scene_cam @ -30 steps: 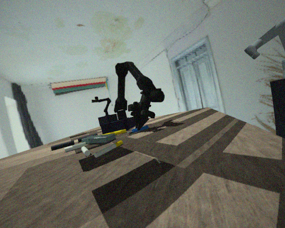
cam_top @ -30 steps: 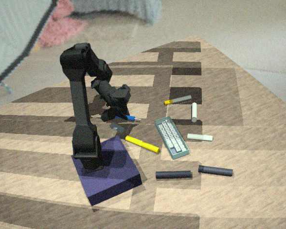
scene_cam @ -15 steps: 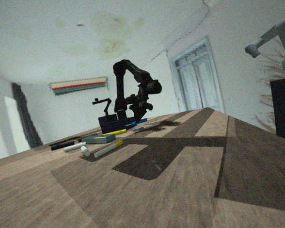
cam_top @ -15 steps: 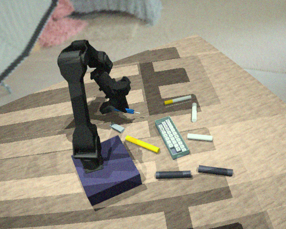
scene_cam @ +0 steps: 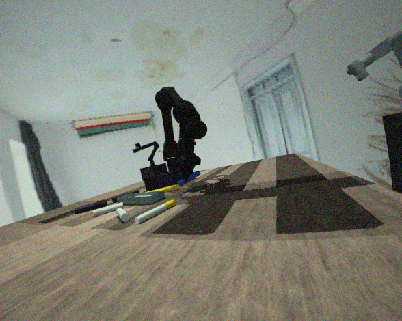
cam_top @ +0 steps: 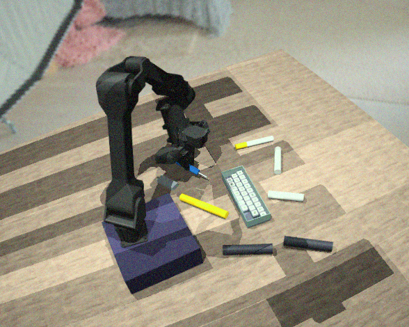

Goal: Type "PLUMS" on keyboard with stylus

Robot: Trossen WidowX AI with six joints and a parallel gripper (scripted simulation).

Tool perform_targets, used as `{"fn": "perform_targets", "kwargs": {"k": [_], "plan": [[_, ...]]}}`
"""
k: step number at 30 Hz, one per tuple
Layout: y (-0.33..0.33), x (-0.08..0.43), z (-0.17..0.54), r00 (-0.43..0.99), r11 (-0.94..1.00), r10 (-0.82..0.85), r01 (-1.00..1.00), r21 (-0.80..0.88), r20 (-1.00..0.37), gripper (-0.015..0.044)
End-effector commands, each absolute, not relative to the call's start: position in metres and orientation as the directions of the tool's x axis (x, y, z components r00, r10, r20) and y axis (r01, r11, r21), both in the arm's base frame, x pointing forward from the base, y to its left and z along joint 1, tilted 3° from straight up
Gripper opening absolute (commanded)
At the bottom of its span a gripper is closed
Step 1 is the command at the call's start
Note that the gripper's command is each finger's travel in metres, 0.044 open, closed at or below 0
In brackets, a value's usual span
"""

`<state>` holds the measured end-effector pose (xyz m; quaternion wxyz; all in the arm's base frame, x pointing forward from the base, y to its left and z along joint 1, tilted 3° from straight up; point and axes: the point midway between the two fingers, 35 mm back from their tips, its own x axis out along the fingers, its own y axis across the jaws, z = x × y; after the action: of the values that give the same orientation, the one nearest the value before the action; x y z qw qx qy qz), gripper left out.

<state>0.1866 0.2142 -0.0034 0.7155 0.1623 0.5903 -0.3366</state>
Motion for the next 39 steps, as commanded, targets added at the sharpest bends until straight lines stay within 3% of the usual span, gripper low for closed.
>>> {"fn": "perform_targets", "kwargs": {"k": [1,20,39], "plan": [[0.205,0.192,-0.005,0.014,0.699,-0.274,0.69,-0.189,-0.962,0.0],[0.167,0.219,-0.002,-0.27,0.561,-0.028,0.793,-0.239,-0.962,0.0],[0.135,0.25,0.018,-0.356,0.41,0.37,0.891,-0.193,-0.858,0.0]]}}
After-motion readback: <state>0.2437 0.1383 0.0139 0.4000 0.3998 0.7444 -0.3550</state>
